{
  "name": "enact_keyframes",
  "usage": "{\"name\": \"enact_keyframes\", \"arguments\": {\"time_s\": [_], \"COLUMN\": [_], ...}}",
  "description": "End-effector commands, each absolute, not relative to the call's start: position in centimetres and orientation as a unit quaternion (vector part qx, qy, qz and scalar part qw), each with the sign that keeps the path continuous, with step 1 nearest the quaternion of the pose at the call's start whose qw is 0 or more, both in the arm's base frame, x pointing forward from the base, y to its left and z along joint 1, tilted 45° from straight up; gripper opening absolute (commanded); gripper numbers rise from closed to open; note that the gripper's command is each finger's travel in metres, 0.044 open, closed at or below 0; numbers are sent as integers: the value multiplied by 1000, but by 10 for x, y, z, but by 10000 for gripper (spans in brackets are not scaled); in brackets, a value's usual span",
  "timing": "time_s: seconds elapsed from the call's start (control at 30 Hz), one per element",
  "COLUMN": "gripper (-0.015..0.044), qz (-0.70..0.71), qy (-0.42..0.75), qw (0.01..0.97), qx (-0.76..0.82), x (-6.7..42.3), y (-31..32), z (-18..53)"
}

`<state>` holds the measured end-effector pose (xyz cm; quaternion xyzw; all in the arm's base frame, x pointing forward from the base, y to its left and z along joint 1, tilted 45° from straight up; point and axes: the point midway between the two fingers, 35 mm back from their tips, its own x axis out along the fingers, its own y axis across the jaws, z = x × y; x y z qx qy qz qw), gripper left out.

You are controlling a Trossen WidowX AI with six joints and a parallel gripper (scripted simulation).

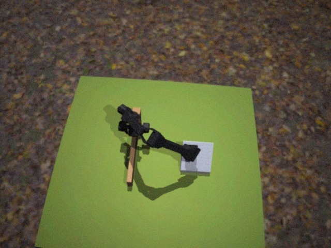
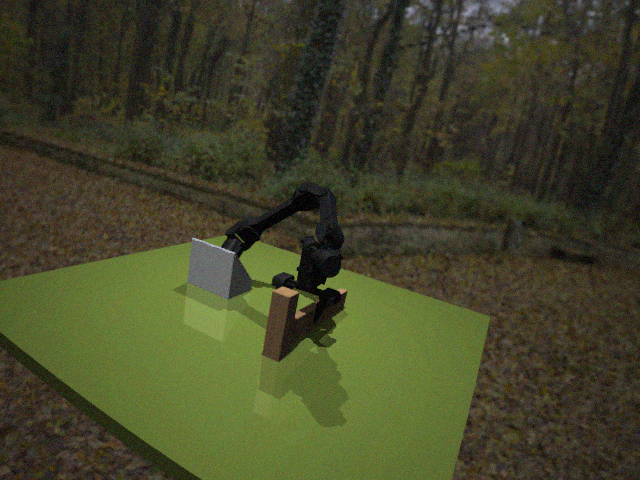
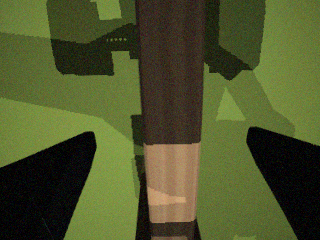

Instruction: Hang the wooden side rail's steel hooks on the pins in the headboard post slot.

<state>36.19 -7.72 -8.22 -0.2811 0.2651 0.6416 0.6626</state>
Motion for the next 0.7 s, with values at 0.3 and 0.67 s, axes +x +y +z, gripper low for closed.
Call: {"name": "enact_keyframes", "arguments": {"time_s": [0.3, 0.67], "gripper": [440, 440], "qz": [643, 646], "qy": [265, 264], "qw": [660, 656], "qx": [-283, -288], "x": [361, 363], "y": [-58, -59], "z": [-59, -62]}}
